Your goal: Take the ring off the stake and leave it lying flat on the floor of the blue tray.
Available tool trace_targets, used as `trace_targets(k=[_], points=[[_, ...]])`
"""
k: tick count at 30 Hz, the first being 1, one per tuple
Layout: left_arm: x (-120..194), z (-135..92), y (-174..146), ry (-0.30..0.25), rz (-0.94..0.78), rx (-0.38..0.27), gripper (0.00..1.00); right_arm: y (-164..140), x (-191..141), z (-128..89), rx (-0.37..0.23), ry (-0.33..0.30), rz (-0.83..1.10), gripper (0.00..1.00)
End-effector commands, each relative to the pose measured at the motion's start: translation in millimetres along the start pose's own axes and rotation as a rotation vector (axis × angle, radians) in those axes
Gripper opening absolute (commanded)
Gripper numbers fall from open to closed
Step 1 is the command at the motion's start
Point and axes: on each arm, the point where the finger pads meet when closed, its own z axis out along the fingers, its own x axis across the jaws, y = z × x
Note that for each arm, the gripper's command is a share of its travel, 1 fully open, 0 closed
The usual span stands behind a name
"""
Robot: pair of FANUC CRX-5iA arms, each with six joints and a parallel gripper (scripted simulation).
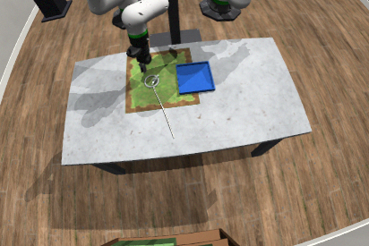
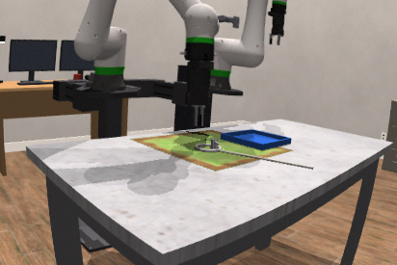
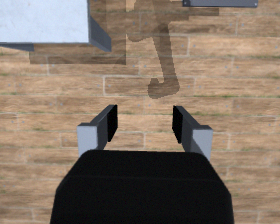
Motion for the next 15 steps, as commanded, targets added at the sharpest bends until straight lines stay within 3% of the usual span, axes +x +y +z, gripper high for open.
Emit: trace_targets(k=[1,15], points=[[-0.1,-0.9,0.2,0.0,0.0,-0.002,1.0,-4.5,2.0,-0.7,-0.07,0.014,-0.016,0.32],[-0.1,-0.9,0.2,0.0,0.0,-0.002,1.0,-4.1,2.1,6.9,-0.071,0.014,-0.017,0.32]])
